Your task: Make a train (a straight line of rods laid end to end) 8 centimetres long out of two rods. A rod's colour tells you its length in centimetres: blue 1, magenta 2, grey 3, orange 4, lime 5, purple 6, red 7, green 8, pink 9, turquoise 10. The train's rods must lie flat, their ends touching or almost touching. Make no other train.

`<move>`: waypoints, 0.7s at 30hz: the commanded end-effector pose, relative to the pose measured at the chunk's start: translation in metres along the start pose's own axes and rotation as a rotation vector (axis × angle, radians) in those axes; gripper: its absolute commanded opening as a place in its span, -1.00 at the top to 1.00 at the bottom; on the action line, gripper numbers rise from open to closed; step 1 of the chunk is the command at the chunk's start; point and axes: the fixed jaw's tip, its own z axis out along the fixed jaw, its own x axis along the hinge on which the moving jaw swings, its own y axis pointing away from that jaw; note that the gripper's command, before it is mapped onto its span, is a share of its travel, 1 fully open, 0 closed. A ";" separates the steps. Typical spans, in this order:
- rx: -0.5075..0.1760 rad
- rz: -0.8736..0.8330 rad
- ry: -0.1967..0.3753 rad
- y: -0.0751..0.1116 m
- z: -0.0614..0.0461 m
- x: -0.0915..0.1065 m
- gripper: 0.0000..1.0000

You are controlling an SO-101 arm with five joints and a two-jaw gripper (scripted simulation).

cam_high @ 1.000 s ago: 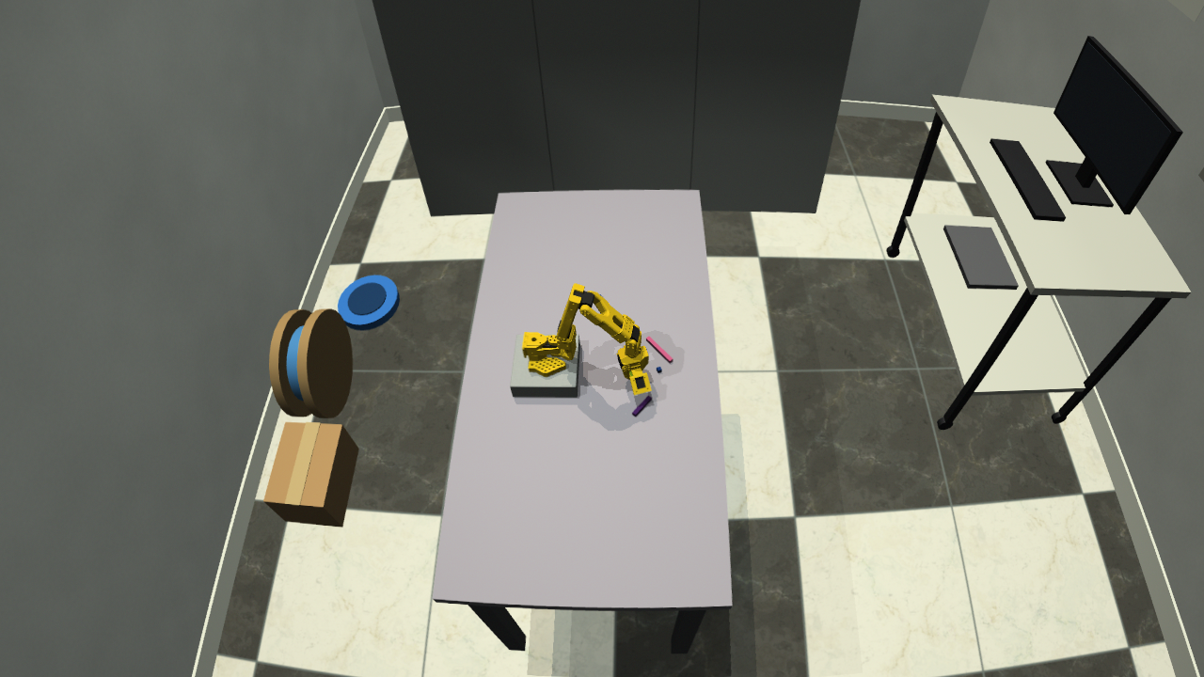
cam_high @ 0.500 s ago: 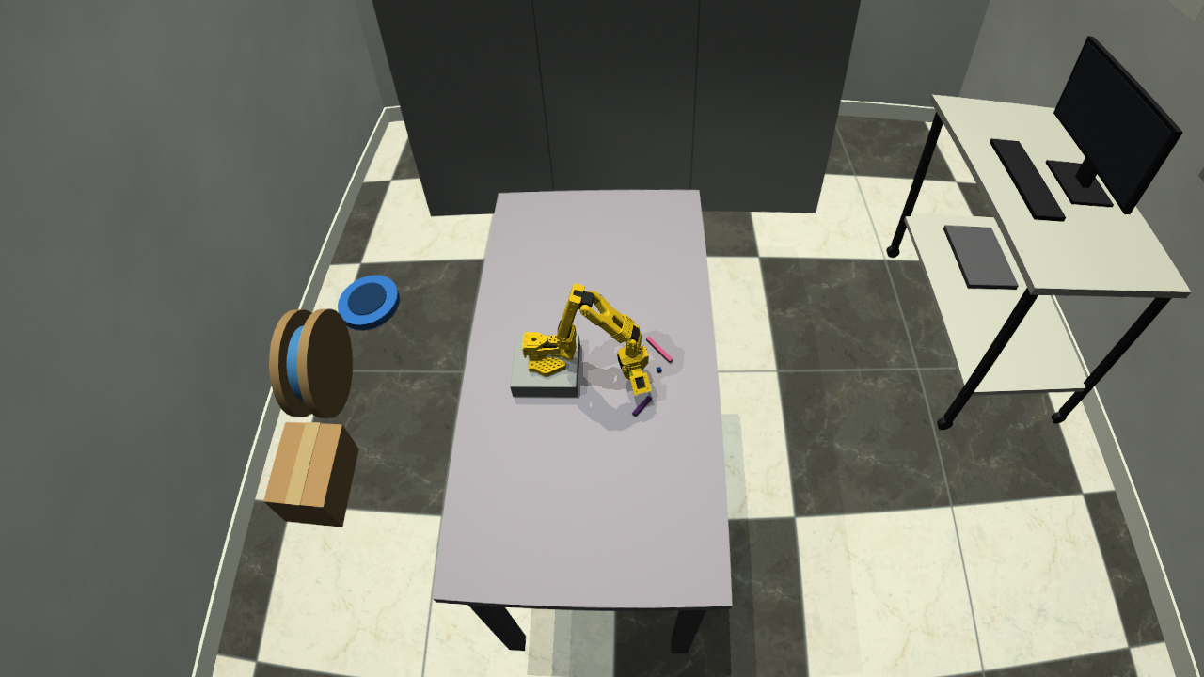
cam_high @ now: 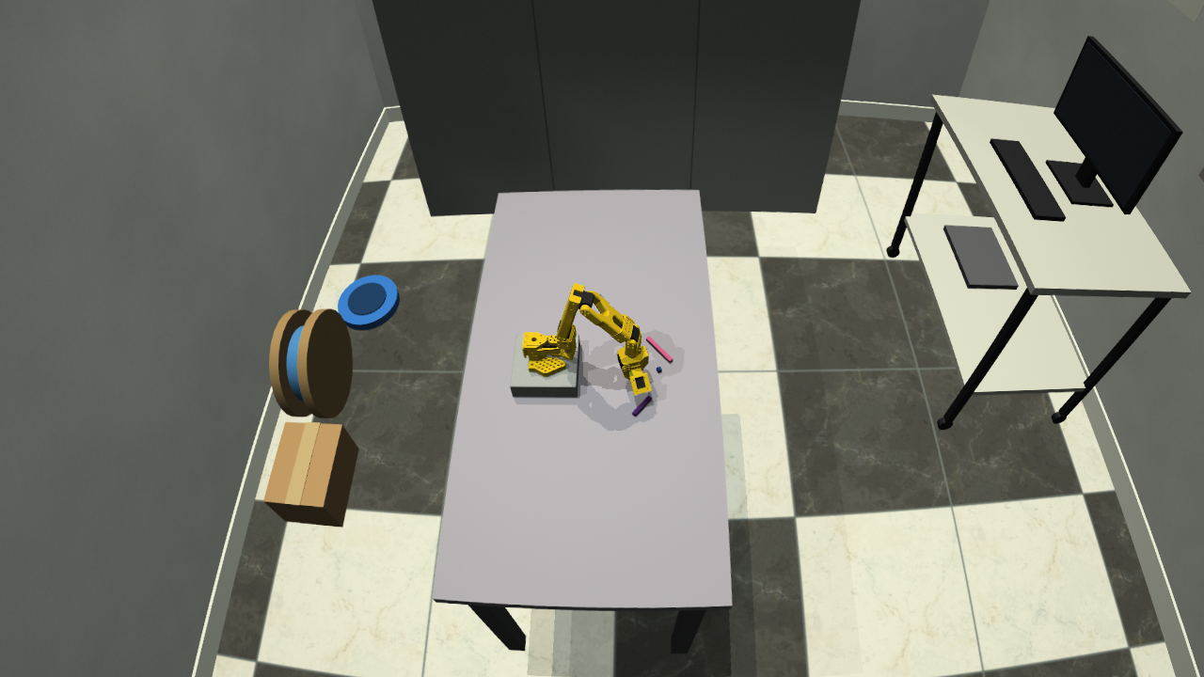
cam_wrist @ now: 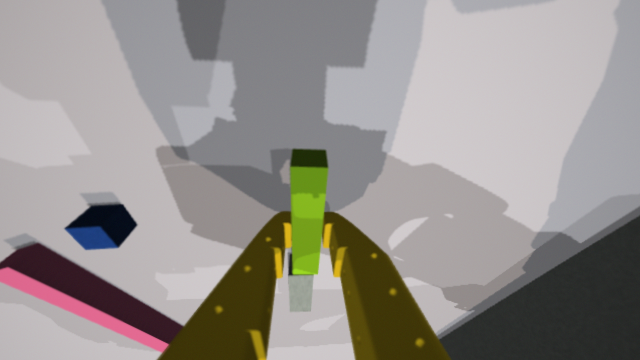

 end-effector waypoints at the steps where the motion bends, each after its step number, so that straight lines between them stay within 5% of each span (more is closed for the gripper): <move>1: -0.020 -0.004 -0.009 0.005 -0.003 0.000 1.00; 21: -0.032 -0.003 -0.015 0.008 -0.005 -0.001 1.00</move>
